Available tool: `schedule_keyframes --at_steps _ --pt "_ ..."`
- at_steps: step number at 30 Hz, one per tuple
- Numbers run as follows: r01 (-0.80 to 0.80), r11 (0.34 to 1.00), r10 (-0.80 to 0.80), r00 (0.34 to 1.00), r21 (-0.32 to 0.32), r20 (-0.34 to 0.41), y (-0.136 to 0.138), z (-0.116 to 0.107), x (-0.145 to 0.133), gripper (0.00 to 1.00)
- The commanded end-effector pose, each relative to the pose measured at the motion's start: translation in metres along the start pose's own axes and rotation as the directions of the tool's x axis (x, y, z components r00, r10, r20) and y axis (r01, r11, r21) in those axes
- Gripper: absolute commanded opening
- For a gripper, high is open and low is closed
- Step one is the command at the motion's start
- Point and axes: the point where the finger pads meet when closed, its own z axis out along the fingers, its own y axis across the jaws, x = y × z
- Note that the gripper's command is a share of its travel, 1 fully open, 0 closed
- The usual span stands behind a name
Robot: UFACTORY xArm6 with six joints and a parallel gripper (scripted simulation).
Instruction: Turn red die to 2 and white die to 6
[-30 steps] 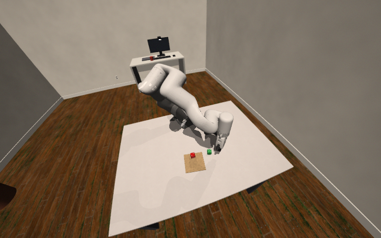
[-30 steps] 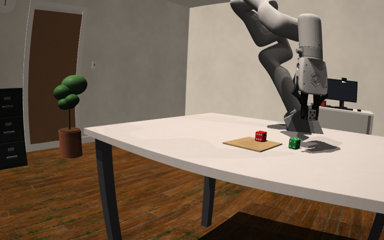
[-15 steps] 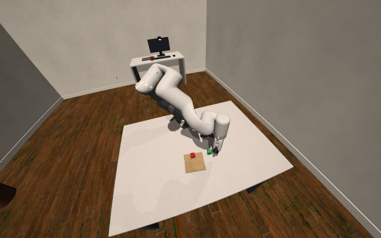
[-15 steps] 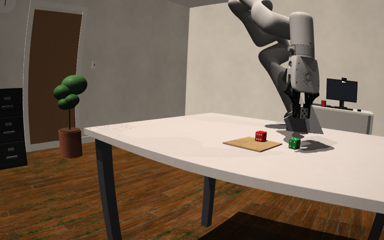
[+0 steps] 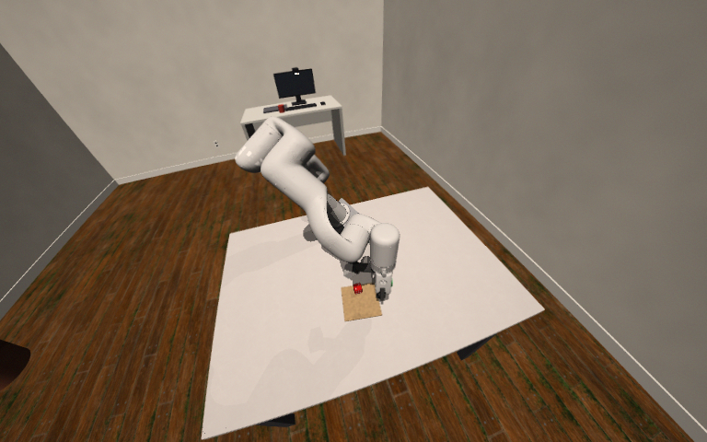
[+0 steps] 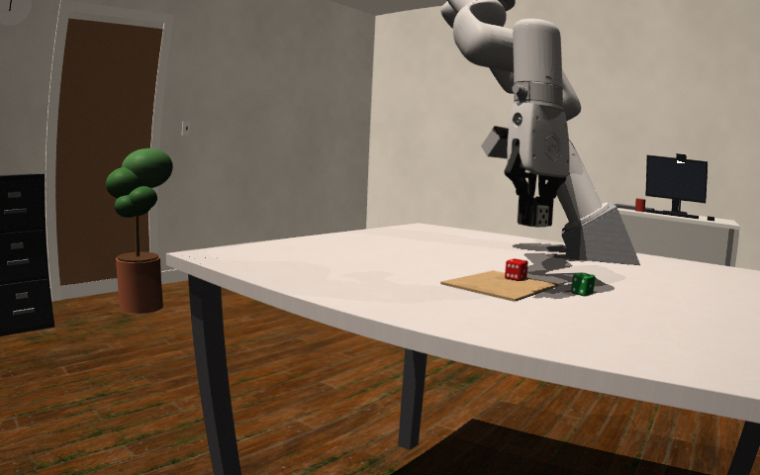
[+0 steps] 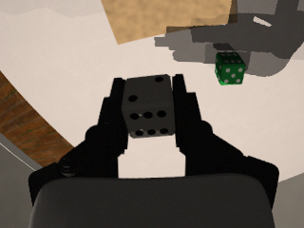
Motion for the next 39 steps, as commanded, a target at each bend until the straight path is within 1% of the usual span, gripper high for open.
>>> schedule_keyframes --at_steps 1,3,6,22,28,30,34,39 --pt "0.162 0.987 -0.162 0.987 -0.009 0.015 -0.018 -0.002 0.035 0.27" --pt "0.220 0.975 -0.220 0.975 -0.008 0.014 -0.023 -0.002 0.049 0.27" --pt "0.259 0.966 -0.259 0.966 -0.007 0.012 -0.026 -0.002 0.058 0.27" --pt "0.262 0.965 -0.262 0.965 -0.007 0.012 -0.026 -0.001 0.059 0.27" --pt "0.262 0.965 -0.262 0.965 -0.007 0.013 -0.026 0.008 0.059 0.27" --pt "0.262 0.965 -0.262 0.965 -0.007 0.013 -0.026 0.008 0.059 0.27" --pt "0.262 0.965 -0.262 0.965 -0.007 0.013 -0.026 0.022 0.059 0.27" --pt "0.262 0.965 -0.262 0.965 -0.007 0.013 -0.026 0.047 0.059 0.27"
